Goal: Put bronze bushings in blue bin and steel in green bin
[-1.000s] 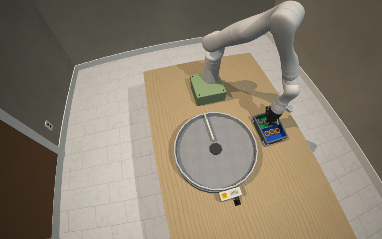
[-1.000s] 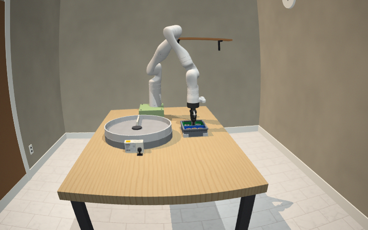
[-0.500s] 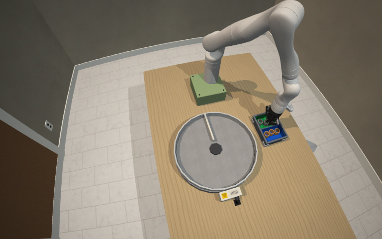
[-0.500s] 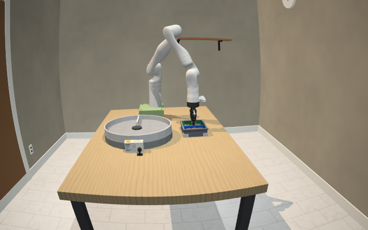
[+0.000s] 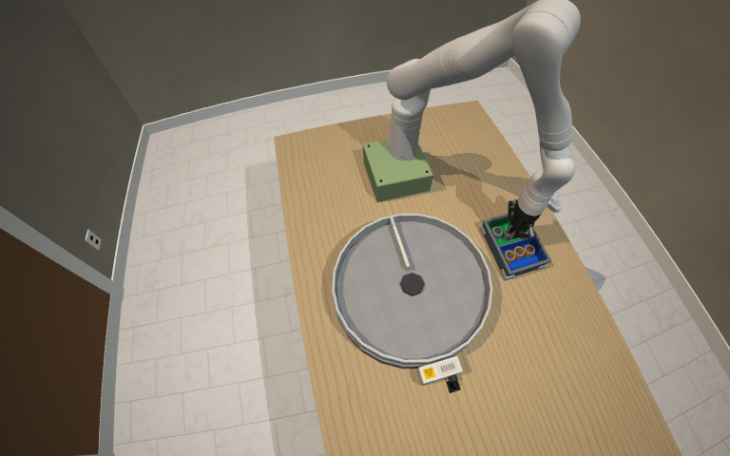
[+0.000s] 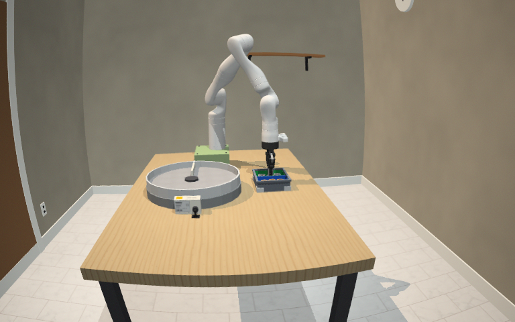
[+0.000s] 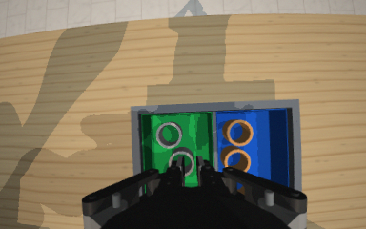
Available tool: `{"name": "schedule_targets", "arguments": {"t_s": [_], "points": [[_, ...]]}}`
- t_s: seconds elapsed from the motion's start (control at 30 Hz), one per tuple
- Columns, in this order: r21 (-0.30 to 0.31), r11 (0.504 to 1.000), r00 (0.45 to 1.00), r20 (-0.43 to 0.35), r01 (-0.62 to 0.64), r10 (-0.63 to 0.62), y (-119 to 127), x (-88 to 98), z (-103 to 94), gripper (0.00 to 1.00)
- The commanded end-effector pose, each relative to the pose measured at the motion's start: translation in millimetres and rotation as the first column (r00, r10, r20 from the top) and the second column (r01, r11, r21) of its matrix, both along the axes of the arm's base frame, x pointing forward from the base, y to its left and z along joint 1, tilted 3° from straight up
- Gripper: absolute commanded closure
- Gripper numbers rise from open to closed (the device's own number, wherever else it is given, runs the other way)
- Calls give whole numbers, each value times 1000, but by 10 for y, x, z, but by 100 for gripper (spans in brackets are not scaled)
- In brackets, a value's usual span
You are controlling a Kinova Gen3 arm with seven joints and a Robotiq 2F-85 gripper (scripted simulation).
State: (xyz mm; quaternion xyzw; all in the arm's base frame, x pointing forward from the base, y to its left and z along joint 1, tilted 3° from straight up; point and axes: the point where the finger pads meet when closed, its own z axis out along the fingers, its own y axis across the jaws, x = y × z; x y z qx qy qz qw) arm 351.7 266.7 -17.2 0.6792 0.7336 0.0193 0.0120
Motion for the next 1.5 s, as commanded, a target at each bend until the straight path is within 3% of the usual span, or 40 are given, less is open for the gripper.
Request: {"name": "schedule_targets", "arguments": {"t_s": [0.0, 0.83, 1.0, 1.1, 1.17, 1.23, 1.33, 1.47], "points": [[2, 1000, 1000, 3, 1, -1, 3, 11, 14, 84], [2, 1000, 1000, 3, 1, -1, 2, 8, 74, 84], [2, 1000, 1000, 3, 1, -1, -4, -17, 564, 84], [2, 1000, 1000, 3, 1, -1, -4, -17, 564, 84], [2, 1000, 1000, 3, 1, -1, -7, -26, 762, 84], [2, 1000, 1000, 3, 1, -1, -7, -26, 762, 84], [2, 1000, 1000, 3, 1, -1, -11, -40, 1057, 84], [2, 1000, 1000, 3, 1, -1, -11, -40, 1057, 84]]}}
